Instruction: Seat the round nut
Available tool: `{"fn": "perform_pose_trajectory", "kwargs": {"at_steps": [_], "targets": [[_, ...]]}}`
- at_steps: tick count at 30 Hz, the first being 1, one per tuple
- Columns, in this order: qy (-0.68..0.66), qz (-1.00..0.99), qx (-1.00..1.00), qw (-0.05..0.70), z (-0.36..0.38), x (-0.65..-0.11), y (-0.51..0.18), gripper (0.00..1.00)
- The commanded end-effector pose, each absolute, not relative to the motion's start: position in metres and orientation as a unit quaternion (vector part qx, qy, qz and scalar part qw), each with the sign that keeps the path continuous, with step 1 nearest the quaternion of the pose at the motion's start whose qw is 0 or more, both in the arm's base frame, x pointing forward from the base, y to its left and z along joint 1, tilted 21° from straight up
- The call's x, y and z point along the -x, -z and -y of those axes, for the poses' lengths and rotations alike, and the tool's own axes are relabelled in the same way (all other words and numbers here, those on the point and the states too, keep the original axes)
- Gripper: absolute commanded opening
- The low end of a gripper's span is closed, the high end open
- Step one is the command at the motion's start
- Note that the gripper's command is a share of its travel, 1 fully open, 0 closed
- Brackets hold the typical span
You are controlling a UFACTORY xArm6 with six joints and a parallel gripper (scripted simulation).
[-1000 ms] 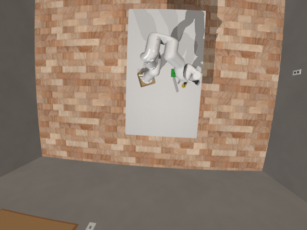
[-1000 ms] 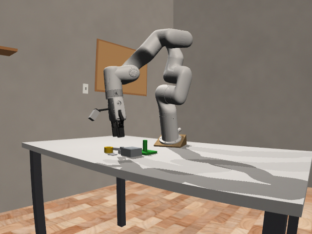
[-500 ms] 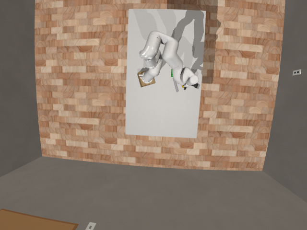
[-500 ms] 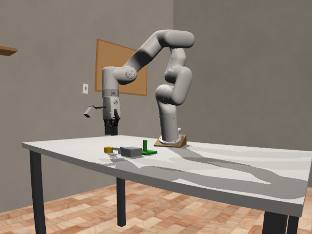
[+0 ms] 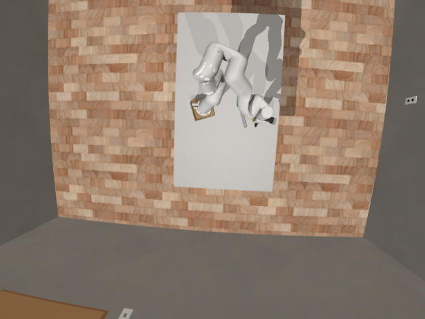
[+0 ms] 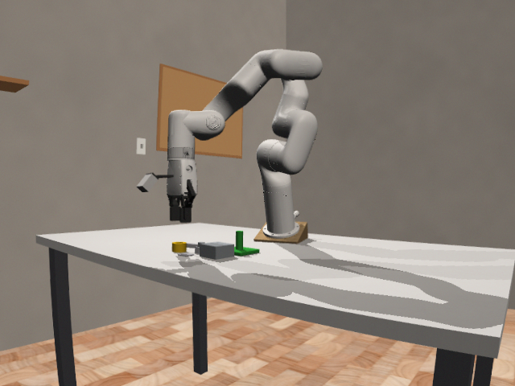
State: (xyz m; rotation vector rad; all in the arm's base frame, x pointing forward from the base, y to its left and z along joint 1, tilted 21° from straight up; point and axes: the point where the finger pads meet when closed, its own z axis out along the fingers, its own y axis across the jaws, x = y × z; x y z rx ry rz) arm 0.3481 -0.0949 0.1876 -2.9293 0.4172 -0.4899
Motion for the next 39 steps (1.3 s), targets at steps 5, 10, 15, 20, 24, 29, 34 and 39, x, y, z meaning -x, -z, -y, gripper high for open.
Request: {"fn": "perform_pose_trajectory", "kwargs": {"at_steps": [5, 10, 15, 20, 24, 29, 34, 39], "targets": [[0.165, -0.138, 0.974, 0.07, 0.096, -0.349, -0.189, 0.6], [0.165, -0.138, 0.974, 0.07, 0.096, -0.349, -0.189, 0.6], [0.165, -0.138, 0.974, 0.07, 0.096, -0.349, -0.189, 0.6], [0.165, -0.138, 0.974, 0.07, 0.096, -0.349, -0.188, 0.6], [0.165, -0.137, 0.974, 0.071, 0.096, -0.35, -0.186, 0.6], [0.166, -0.137, 0.974, 0.072, 0.095, -0.353, -0.182, 0.6], [0.166, -0.136, 0.974, 0.074, 0.094, -0.358, -0.173, 0.6], [0.167, -0.136, 0.974, 0.075, 0.092, -0.363, -0.161, 0.6]]}}
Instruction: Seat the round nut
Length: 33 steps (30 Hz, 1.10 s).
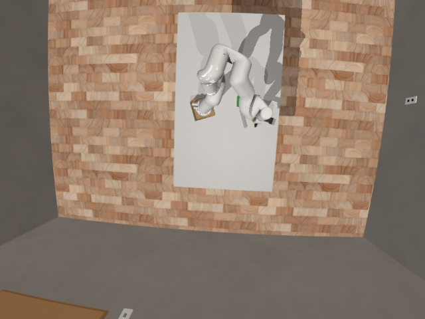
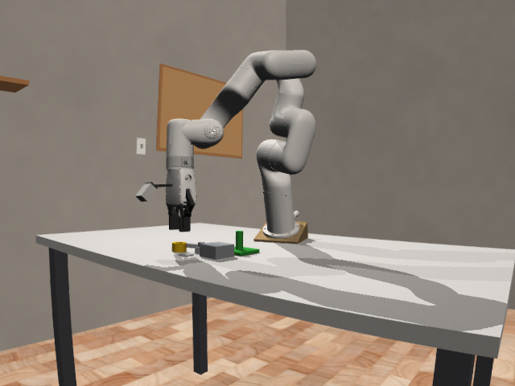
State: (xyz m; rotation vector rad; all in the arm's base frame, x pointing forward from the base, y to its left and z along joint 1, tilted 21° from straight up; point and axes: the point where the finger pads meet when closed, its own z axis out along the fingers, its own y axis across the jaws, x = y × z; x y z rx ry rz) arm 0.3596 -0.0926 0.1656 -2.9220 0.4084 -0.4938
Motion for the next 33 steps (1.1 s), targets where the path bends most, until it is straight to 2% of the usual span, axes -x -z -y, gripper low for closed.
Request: {"fn": "perform_pose_trajectory", "kwargs": {"at_steps": [1, 33], "targets": [[0.167, -0.136, 0.974, 0.076, 0.092, -0.365, -0.159, 0.6], [0.164, -0.137, 0.974, 0.07, 0.09, -0.376, -0.114, 0.6]]}}
